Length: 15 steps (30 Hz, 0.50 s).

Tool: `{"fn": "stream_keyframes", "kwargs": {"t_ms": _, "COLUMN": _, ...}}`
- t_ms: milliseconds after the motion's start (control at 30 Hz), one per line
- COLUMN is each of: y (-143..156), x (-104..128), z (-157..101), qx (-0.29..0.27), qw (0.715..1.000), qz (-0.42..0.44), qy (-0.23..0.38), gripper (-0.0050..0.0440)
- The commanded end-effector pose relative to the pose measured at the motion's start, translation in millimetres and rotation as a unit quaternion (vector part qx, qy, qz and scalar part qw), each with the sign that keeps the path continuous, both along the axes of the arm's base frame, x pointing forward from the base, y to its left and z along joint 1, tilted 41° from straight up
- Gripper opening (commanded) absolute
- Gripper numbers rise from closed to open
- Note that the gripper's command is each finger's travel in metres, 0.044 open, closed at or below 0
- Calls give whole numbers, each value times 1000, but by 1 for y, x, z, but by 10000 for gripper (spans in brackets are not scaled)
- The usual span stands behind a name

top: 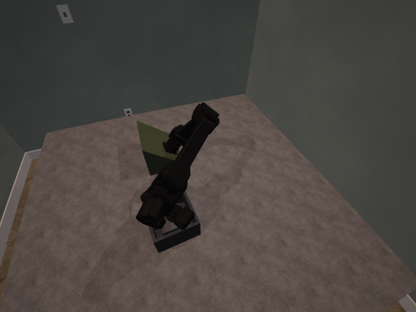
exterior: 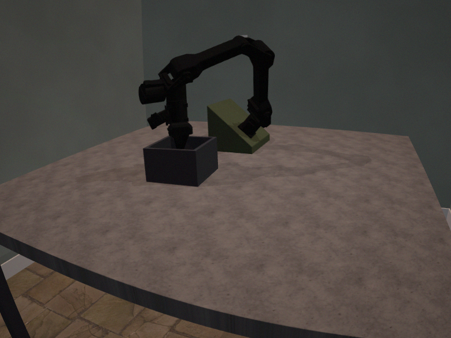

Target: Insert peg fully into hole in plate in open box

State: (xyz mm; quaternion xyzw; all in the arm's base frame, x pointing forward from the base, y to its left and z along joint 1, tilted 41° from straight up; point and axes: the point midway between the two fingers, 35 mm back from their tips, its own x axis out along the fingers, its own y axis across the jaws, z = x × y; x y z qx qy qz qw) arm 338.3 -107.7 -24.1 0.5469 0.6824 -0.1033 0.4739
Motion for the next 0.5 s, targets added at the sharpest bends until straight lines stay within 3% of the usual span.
{"fn": "stream_keyframes", "kwargs": {"t_ms": 0, "y": 0, "x": 0, "z": 0, "qx": 0, "qw": 1000, "qz": 0, "qy": 0, "gripper": 150}}
{"fn": "stream_keyframes", "kwargs": {"t_ms": 467, "y": -1, "x": 0, "z": 1, "qx": 0, "qw": 1000, "qz": 0, "qy": 0, "gripper": 150}}
